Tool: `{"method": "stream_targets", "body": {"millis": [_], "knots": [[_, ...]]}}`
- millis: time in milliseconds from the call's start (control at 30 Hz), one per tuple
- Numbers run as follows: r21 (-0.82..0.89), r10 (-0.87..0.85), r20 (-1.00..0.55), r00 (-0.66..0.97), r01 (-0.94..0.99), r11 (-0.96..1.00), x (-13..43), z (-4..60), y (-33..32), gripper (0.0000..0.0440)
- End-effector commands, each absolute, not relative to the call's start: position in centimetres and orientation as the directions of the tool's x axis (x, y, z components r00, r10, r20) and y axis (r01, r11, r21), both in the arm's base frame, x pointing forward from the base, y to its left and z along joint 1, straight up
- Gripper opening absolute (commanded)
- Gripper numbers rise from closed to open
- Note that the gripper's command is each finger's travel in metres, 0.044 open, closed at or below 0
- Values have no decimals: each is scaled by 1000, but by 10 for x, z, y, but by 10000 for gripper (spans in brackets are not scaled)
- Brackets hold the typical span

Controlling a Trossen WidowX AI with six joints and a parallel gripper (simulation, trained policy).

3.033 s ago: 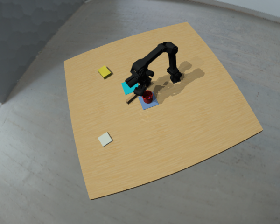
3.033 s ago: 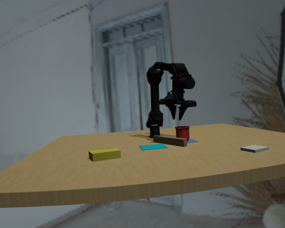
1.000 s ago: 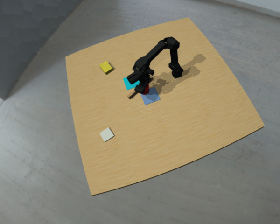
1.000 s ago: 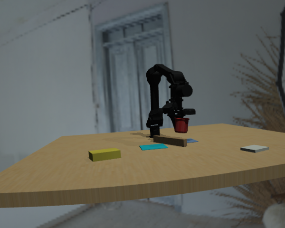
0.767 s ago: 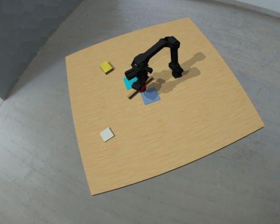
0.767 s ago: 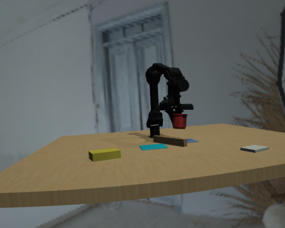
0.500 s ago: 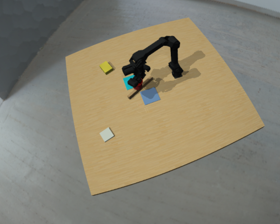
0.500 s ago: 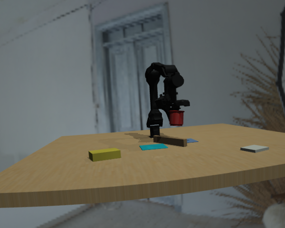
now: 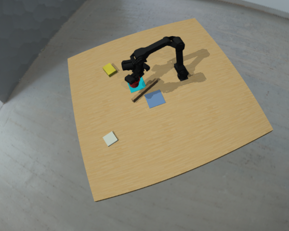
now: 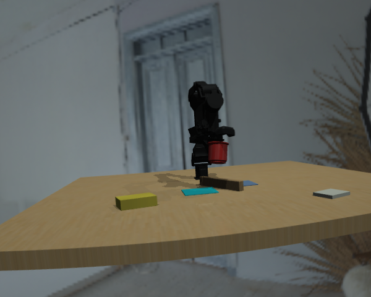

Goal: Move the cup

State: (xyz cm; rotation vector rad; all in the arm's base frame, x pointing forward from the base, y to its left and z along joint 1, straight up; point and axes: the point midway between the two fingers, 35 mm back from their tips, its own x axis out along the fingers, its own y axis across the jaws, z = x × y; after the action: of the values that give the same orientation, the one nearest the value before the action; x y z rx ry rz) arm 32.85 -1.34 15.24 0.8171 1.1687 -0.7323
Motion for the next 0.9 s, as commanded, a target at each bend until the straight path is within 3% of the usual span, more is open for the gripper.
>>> {"method": "stream_targets", "body": {"millis": [0, 867], "knots": [[161, -87, -968, 235, 849, 503, 334, 144, -26, 0], [142, -125, -969, 211, 898, 417, 329, 76, -69, 19]]}}
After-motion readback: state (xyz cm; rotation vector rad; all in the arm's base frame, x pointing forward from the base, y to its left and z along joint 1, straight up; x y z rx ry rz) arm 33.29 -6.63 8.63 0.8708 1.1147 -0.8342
